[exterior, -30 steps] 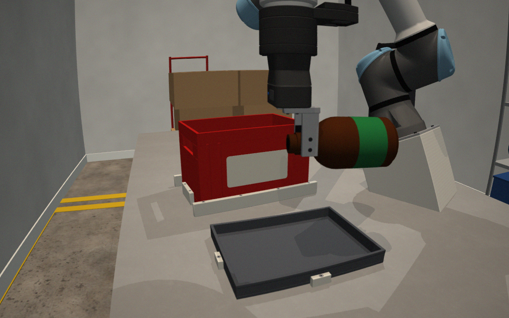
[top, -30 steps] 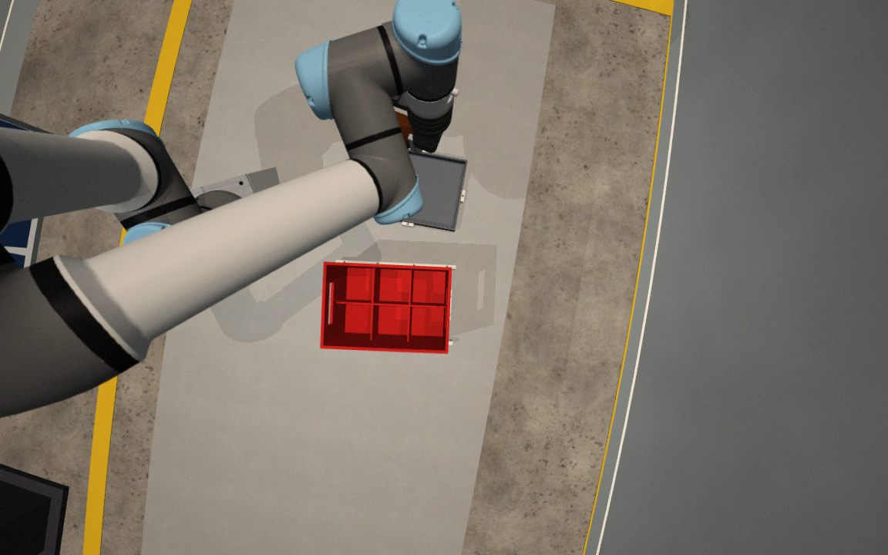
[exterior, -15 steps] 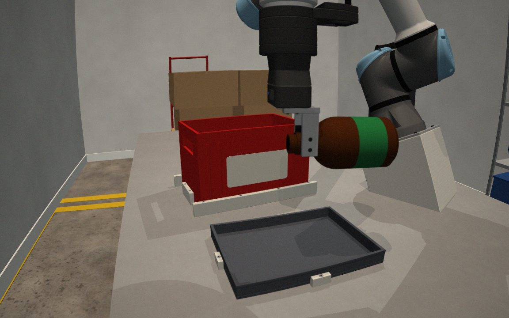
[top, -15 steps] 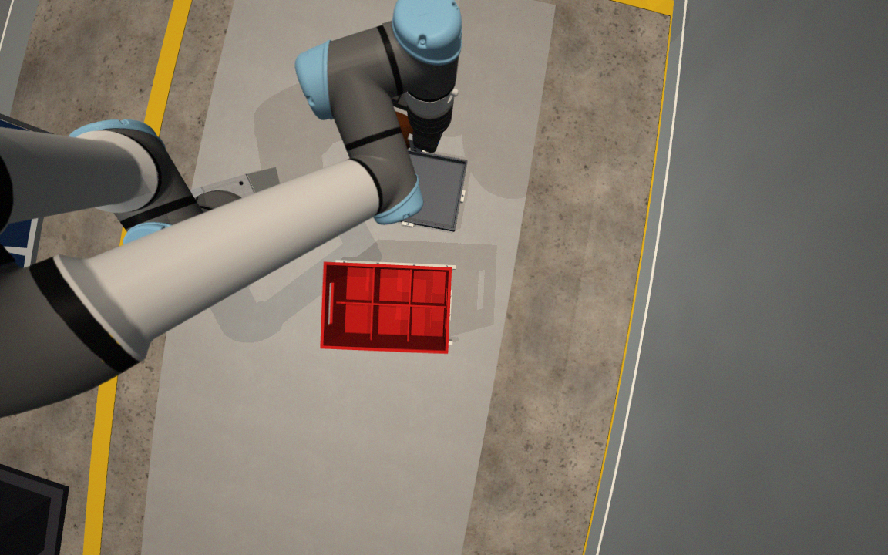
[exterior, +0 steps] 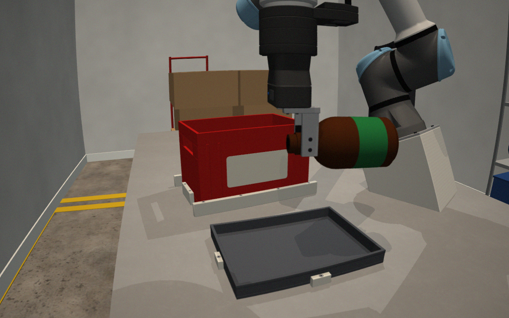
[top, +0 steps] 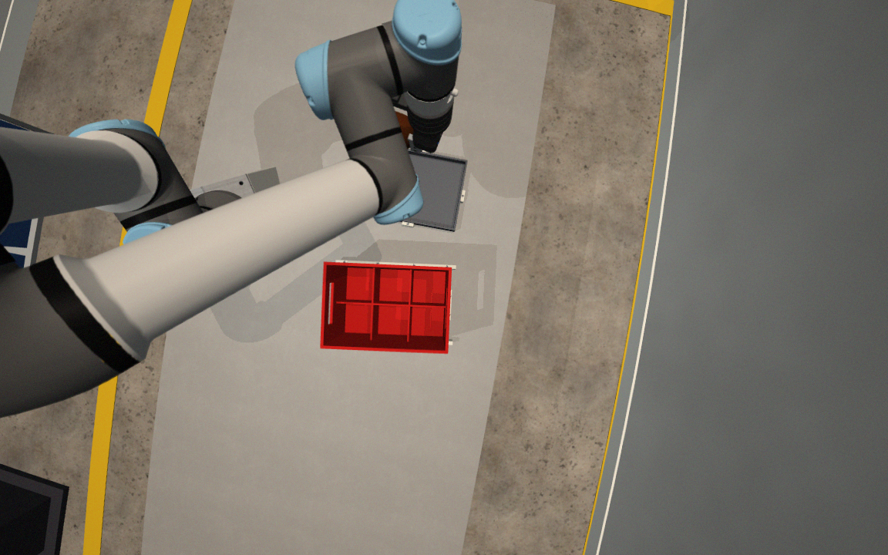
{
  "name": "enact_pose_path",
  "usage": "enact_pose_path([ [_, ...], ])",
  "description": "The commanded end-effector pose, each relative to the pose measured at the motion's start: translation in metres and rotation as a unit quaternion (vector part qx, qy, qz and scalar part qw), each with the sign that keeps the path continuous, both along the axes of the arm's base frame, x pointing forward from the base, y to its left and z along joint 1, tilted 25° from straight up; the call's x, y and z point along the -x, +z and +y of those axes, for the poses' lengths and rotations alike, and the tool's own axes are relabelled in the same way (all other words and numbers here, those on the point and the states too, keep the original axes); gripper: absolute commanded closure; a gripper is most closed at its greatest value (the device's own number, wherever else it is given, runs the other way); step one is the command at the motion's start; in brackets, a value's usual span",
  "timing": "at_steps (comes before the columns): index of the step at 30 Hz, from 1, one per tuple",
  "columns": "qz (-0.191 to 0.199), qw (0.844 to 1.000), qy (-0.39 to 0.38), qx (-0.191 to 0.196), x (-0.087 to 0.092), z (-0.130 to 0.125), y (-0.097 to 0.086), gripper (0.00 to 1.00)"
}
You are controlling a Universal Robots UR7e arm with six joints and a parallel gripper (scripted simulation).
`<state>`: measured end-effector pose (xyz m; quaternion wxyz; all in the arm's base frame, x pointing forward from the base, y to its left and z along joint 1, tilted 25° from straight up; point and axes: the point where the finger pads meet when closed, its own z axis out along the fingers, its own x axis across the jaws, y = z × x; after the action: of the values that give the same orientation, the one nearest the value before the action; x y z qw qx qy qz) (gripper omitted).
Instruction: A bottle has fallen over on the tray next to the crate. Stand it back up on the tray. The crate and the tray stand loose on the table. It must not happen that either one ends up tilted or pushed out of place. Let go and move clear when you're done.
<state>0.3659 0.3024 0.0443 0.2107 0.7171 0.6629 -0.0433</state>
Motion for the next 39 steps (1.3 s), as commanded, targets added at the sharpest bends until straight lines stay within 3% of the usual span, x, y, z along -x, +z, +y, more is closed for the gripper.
enact_pose_path([
  [1,-0.001,1.000,0.000,0.000,-0.0002,0.0004,0.0005,1.00],
  [28,-0.045,0.992,-0.111,-0.027,-0.0002,0.0004,0.0005,1.00],
  [39,-0.047,0.991,-0.118,-0.029,-0.0002,0.0004,0.0005,1.00],
])
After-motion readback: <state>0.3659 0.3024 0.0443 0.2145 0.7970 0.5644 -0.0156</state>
